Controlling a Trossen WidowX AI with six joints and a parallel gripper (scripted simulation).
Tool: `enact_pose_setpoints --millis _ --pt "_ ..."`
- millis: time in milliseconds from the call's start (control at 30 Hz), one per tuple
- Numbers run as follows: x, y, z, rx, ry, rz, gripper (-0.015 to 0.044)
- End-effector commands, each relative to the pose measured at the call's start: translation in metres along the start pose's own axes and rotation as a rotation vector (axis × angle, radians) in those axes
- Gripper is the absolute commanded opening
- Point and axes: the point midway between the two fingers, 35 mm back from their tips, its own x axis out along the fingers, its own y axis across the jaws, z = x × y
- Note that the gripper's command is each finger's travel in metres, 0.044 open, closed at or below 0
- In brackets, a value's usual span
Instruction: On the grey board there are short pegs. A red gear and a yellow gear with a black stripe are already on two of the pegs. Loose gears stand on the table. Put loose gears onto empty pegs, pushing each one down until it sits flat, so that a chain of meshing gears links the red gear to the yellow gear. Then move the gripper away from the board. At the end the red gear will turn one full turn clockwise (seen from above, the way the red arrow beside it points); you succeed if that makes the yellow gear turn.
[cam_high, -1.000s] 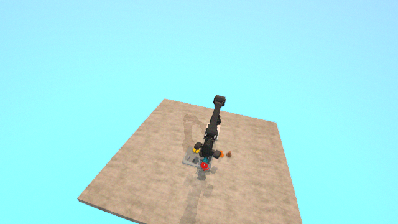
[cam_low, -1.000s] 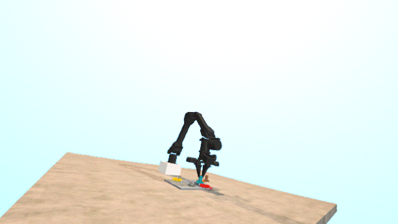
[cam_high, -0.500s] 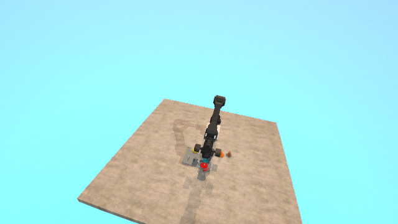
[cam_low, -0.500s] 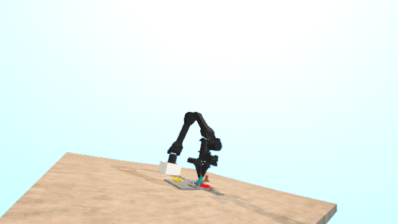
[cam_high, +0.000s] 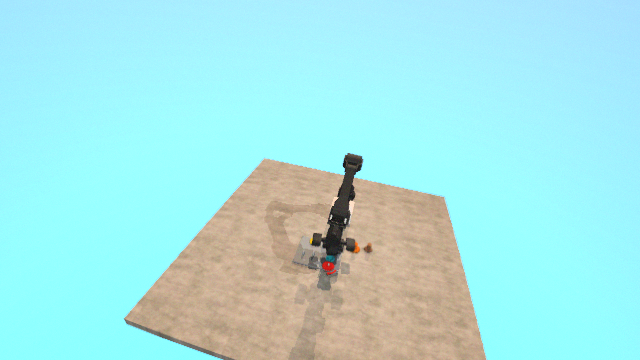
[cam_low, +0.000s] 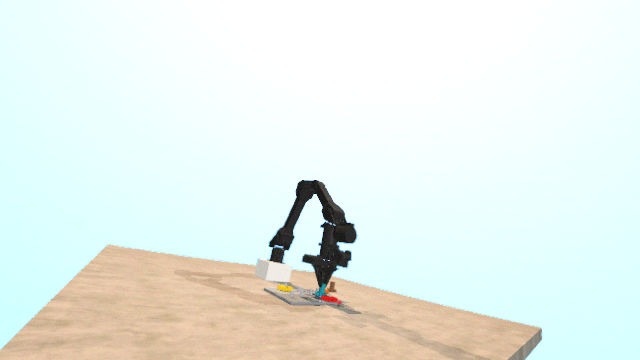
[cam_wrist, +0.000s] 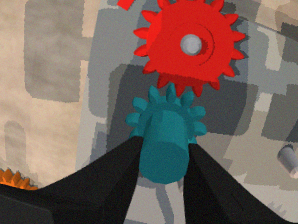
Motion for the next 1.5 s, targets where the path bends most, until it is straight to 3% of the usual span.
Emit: enact_pose_setpoints --millis 0,433,467,667,1100,1467 --pt "0.001 0.001 0.000 0.086 0.000 0.000 0.0000" --pt "0.004 0.000 0.000 0.423 0.000 0.000 0.0000" --pt "0.004 0.000 0.000 0.424 0.000 0.000 0.0000" --pt "0.002 0.000 0.000 0.350 0.000 0.000 0.0140" --pt "-0.046 0.000 0.000 0.167 -0.001 0.000 0.0140" --pt "-0.039 0.114 -0.040 0.758 0.011 0.007 0.0429"
